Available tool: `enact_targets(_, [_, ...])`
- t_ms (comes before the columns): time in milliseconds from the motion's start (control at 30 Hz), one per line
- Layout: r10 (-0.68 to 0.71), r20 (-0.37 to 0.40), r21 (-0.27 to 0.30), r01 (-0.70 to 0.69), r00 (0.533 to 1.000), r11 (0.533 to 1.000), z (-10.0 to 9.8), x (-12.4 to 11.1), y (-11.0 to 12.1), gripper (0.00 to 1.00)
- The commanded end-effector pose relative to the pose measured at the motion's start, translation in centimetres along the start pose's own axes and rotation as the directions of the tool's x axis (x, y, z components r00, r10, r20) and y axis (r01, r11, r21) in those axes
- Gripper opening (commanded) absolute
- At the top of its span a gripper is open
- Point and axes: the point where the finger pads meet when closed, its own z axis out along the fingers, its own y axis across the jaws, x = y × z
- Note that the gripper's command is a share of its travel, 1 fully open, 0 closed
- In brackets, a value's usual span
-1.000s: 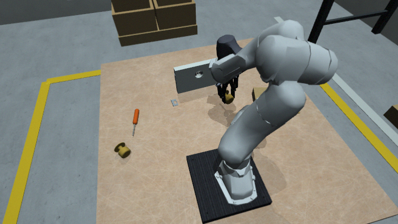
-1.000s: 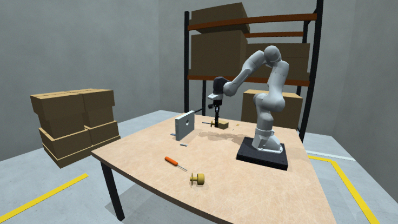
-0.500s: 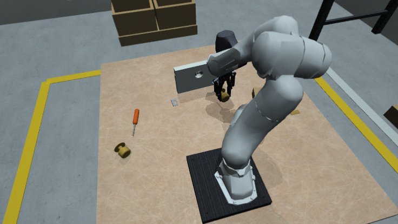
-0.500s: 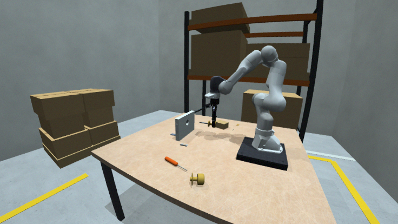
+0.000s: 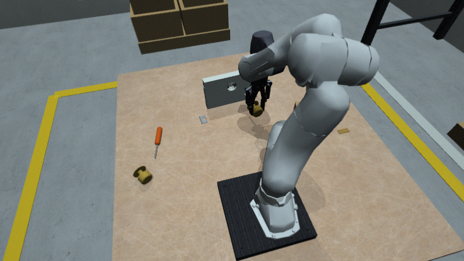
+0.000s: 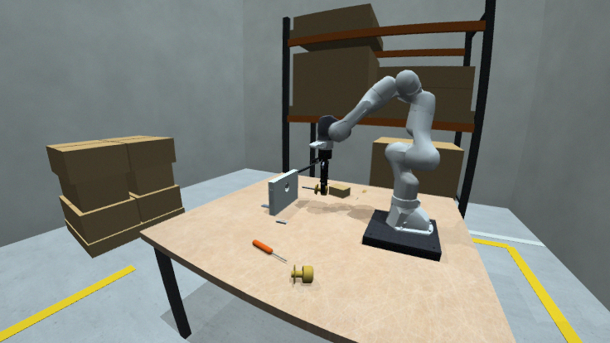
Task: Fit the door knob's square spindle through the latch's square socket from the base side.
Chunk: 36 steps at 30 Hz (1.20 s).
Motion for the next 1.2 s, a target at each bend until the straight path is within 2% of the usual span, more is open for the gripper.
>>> enact_targets(0, [-0.007,0.006,0.015,0.007,1.000,1.000,0.0,0.2,-0.2,0.42])
enact_targets(100, [-0.004,0.007,0.020,0.004,1.000,1.000,0.0,0.2,-0.2,0.42])
enact_targets(267, [0.034,0.018,0.085,-0.035,0.999,0.996,-0.1,0.7,-0.5,0.42])
enact_targets(400, [0.034,0.018,0.085,-0.035,0.999,0.996,-0.3,2.3,-1.6,0.42])
enact_targets(667, [0.045,0.023,0.102,-0.047,0.999,0.994,-0.4,2.5,-1.7,0.42])
enact_targets(800, [0.075,0.035,0.157,-0.080,0.997,0.984,-0.4,3.0,-2.1,0.42])
enact_targets(933, [0.075,0.035,0.157,-0.080,0.997,0.984,-0.7,4.5,-3.1,0.42])
enact_targets(1067, [0.077,0.036,0.160,-0.082,0.996,0.984,-0.7,4.7,-3.1,0.42])
enact_targets(1167, [0.094,0.045,0.188,-0.101,0.995,0.977,-0.7,4.8,-3.2,0.42])
